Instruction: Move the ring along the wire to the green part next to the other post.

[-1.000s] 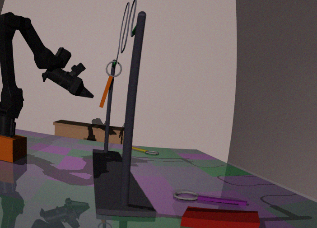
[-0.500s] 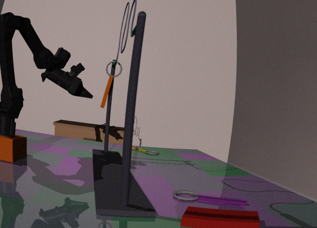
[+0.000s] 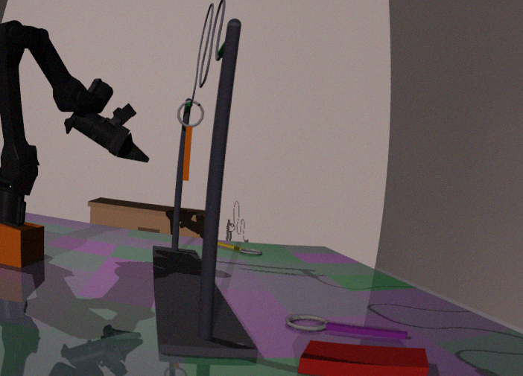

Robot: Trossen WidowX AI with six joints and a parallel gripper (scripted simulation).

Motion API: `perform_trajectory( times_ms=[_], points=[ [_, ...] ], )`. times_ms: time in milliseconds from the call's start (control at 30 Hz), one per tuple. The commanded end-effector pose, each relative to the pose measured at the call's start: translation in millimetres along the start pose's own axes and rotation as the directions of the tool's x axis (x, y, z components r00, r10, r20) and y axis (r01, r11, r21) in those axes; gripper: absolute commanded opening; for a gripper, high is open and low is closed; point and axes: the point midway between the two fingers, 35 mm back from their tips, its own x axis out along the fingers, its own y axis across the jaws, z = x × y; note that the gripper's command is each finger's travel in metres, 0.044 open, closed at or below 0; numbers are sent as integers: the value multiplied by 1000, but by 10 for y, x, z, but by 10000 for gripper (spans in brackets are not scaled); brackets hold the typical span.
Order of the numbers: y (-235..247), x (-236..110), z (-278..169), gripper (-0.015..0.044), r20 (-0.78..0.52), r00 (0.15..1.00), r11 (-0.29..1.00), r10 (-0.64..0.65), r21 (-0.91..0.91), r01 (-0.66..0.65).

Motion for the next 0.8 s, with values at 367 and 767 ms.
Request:
perform_trajectory(
  times_ms=[367, 767],
  points=[
    [0, -403, 31, 440, 10, 1000, 1000, 12, 9, -12],
    [0, -403, 31, 440, 10, 1000, 1000, 12, 9, -12]
  ],
)
